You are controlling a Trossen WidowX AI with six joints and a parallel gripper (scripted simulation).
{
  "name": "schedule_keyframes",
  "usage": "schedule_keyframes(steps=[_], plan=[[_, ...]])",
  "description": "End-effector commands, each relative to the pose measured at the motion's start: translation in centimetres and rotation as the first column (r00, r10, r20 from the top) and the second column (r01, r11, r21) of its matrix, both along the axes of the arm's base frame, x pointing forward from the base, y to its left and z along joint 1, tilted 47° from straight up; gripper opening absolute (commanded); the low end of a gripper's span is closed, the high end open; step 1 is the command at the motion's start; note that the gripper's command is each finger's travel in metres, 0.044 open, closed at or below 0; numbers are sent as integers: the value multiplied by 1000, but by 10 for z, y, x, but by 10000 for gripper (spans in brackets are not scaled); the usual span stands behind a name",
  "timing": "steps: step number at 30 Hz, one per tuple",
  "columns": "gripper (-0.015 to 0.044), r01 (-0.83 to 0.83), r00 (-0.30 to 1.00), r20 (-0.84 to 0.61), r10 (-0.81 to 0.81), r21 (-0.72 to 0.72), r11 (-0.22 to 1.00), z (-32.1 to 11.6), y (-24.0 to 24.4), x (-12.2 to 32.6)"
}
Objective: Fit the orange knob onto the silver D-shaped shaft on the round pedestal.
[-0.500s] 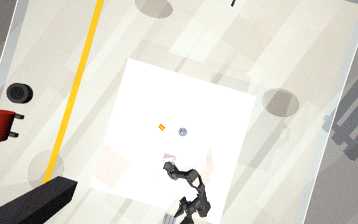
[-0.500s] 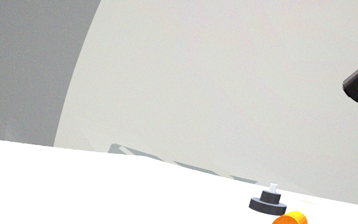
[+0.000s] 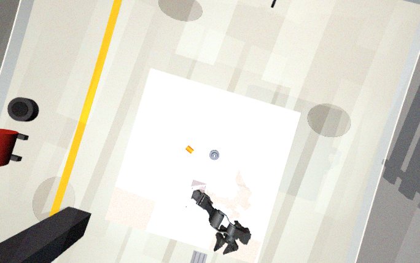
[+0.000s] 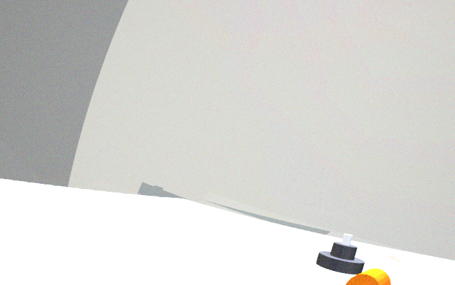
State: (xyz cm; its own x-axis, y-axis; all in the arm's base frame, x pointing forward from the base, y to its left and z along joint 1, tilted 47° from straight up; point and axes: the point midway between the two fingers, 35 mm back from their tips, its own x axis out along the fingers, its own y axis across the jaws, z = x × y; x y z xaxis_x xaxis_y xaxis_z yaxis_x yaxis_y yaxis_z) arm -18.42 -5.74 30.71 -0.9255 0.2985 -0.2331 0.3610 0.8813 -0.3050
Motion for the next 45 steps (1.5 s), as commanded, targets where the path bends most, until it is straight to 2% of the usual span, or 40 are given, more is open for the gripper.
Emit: schedule_keyframes(steps=[1,6,11,18,24,34,45], plan=[[440,-200,980,-2,200,0,980,1,-35,15],[440,-434,901,-3,434,0,901,1,-74,43],[440,-642,767,-2,642,0,767,0,-105,80],[440,-864,503,-2,864,2,503,0,-131,141],[440,-974,228,0,974,5,228,0,-135,199],[440,-965,-263,2,965,10,-263,-1,-105,290],[440,-689,-725,5,689,17,-725,-2,-27,360]])
